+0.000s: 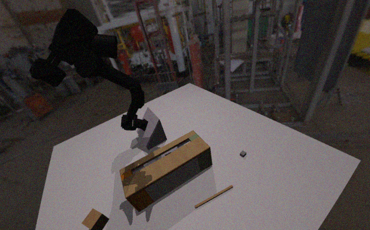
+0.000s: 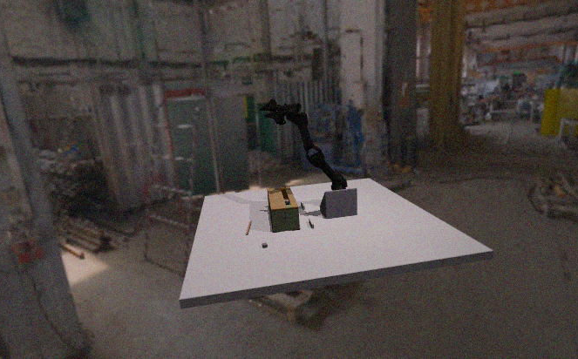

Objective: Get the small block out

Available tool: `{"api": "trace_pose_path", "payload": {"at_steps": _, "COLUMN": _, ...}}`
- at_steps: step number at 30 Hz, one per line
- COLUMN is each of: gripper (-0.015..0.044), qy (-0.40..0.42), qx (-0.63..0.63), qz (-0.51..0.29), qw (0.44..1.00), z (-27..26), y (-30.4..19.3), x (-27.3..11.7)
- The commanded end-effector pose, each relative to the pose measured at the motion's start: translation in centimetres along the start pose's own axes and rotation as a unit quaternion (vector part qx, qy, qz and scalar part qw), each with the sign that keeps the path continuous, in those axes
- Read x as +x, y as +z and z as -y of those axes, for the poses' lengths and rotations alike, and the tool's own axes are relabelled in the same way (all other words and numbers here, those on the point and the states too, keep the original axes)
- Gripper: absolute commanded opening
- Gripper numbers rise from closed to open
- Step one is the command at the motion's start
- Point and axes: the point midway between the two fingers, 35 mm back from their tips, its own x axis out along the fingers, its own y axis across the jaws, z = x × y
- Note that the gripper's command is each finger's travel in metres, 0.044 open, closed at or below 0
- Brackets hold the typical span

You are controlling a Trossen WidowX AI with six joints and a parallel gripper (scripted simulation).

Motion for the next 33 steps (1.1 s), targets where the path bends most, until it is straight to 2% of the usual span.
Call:
{"api": "trace_pose_path", "payload": {"at_steps": 1, "gripper": 0.04, "qy": 0.0, "qx": 0.0, "qz": -0.001, "qw": 1.0, "z": -0.2, "y": -0.1, "x": 0.0}}
{"api": "trace_pose_path", "payload": {"at_steps": 4, "gripper": 0.04, "qy": -0.008, "qx": 0.017, "qz": -0.027, "qw": 0.999, "z": -2.1, "y": -2.0, "x": -0.8}}
{"api": "trace_pose_path", "payload": {"at_steps": 8, "gripper": 0.04, "qy": -0.054, "qx": 0.142, "qz": -0.075, "qw": 0.986, "z": -3.5, "y": -6.6, "x": -4.4}}
{"api": "trace_pose_path", "payload": {"at_steps": 13, "gripper": 0.04, "qy": -0.111, "qx": 0.293, "qz": -0.122, "qw": 0.942, "z": -5.6, "y": -11.0, "x": -8.0}}
{"api": "trace_pose_path", "payload": {"at_steps": 19, "gripper": 0.04, "qy": -0.156, "qx": 0.411, "qz": -0.151, "qw": 0.885, "z": -8.3, "y": -14.2, "x": -10.9}}
{"api": "trace_pose_path", "payload": {"at_steps": 24, "gripper": 0.04, "qy": -0.213, "qx": 0.569, "qz": -0.195, "qw": 0.77, "z": -13.7, "y": -17.6, "x": -14.7}}
{"api": "trace_pose_path", "payload": {"at_steps": 29, "gripper": 0.04, "qy": -0.26, "qx": 0.718, "qz": -0.205, "qw": 0.612, "z": -21.1, "y": -20.0, "x": -17.4}}
{"api": "trace_pose_path", "payload": {"at_steps": 33, "gripper": 0.04, "qy": -0.283, "qx": 0.818, "qz": -0.199, "qw": 0.46, "z": -27.6, "y": -20.3, "x": -18.2}}
